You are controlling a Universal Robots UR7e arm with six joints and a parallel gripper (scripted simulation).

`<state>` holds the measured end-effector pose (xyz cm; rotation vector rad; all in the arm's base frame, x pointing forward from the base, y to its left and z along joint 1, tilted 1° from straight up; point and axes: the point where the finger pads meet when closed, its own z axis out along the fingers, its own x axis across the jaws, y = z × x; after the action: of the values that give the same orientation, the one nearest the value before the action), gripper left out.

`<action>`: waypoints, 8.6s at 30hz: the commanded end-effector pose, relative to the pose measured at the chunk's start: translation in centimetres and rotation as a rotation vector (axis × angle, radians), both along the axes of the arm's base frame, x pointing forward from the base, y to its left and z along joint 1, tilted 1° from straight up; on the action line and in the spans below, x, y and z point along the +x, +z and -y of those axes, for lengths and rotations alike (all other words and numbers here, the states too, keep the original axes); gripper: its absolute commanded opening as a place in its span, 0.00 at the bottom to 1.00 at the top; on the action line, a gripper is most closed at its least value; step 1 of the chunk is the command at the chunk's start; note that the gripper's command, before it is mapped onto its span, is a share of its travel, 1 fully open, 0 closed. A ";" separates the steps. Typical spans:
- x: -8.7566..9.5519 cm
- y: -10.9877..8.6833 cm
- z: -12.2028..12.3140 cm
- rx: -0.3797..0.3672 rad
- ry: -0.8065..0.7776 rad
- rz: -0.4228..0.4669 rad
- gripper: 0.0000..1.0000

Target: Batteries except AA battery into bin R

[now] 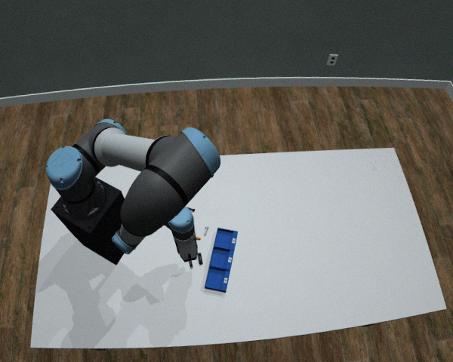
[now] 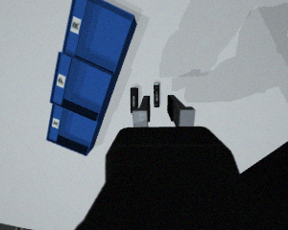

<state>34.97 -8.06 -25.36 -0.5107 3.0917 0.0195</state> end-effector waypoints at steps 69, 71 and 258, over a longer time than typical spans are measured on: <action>0.1 -7.0 -0.1 0.000 0.000 0.001 0.24; 0.1 -7.0 -0.1 0.000 0.000 0.001 0.24; 10.4 -1.1 6.0 0.002 -0.459 -0.005 0.54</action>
<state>45.35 -14.06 -26.48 0.2068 3.1289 0.0210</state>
